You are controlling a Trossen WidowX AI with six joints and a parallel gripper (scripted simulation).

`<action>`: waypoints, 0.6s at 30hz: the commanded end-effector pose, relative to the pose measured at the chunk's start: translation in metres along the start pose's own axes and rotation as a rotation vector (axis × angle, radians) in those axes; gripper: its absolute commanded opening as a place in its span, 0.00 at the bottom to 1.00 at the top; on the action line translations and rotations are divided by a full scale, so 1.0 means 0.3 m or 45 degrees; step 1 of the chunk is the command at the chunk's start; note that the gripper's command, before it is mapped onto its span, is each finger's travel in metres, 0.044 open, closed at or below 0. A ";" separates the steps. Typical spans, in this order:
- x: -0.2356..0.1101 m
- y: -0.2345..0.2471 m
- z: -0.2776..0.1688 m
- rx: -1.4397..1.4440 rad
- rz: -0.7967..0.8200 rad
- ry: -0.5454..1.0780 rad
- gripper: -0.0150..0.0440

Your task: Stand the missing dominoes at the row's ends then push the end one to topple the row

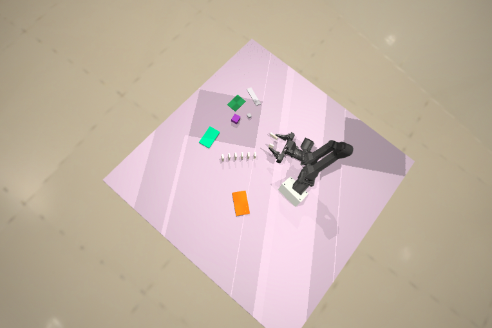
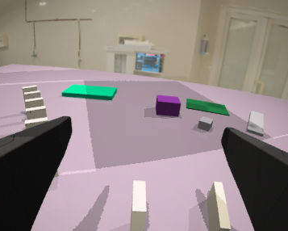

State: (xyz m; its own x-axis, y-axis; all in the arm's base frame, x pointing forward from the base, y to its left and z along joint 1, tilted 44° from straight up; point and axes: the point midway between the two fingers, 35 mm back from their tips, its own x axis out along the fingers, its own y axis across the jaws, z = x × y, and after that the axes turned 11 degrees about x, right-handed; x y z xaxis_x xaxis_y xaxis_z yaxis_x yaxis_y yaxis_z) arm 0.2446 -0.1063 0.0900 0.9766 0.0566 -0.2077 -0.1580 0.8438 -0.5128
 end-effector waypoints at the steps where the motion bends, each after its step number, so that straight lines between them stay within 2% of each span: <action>1: 0.003 0.001 0.022 0.047 -0.004 0.013 1.00; 6: 0.122 -0.026 0.053 0.450 0.056 0.147 1.00; 11: 0.261 0.016 0.099 0.962 0.077 0.452 1.00; 14: 0.311 0.069 0.125 1.199 0.015 0.685 1.00; 18: 0.317 0.113 0.117 1.408 -0.147 0.936 1.00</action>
State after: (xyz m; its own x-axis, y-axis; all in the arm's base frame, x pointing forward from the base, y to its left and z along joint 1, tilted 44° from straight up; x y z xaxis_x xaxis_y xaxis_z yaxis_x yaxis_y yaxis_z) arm 0.3211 -0.0854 0.0943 0.8527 0.0466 -0.5203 0.0395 0.9874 0.1533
